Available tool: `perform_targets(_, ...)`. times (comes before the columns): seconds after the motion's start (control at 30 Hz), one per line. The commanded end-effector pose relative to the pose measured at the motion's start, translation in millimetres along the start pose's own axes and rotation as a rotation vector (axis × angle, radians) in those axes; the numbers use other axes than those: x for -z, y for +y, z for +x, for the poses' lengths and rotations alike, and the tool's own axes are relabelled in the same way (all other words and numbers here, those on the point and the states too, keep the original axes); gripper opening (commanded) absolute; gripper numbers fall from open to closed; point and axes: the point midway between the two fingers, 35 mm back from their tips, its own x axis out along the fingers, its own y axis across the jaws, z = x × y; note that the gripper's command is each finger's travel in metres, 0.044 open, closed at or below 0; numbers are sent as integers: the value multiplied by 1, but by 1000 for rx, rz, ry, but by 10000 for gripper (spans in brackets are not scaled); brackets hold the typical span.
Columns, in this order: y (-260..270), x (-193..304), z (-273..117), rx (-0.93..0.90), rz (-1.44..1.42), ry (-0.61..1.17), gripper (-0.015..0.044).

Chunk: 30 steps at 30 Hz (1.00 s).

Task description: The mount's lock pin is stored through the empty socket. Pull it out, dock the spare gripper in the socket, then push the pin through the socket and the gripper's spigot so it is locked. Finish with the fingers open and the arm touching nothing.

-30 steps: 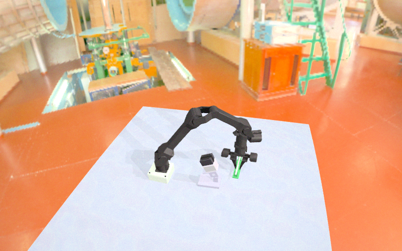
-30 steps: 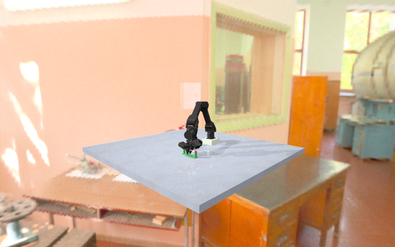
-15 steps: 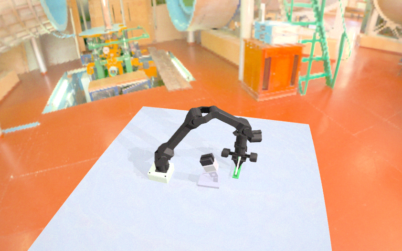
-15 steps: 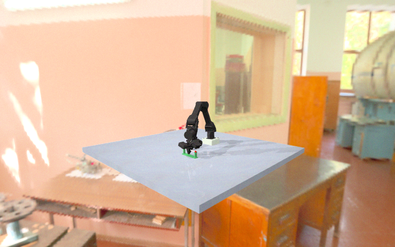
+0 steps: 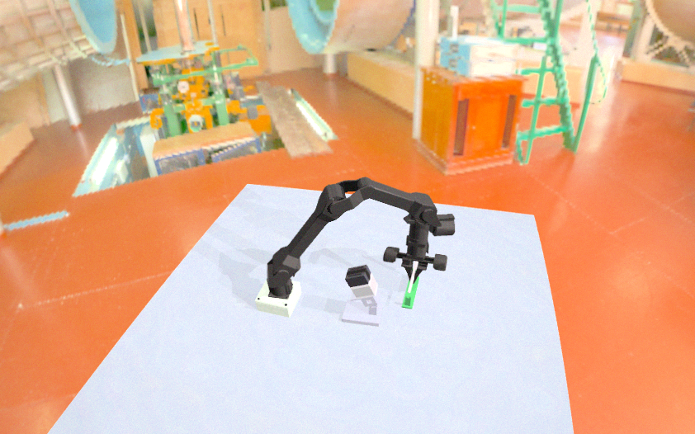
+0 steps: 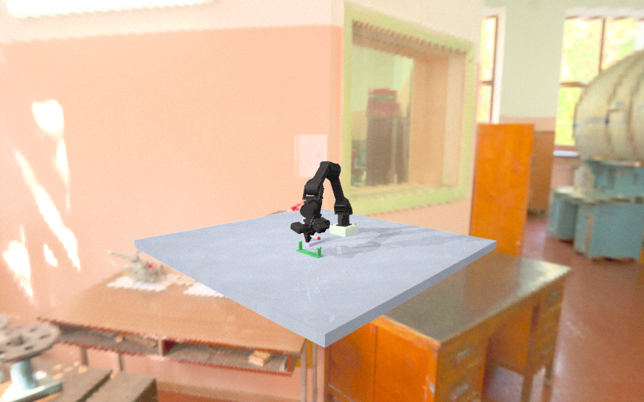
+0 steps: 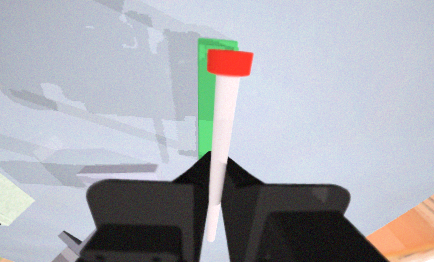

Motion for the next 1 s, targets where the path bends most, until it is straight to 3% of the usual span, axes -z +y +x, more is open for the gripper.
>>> perform_targets(0.0, 0, 4, -15, 1, 2, -5, 0)
perform_targets(0.63, 1, 7, -23, 5, -17, -3, 7)
perform_targets(0.97, 27, 6, -32, 8, -34, -3, 0)
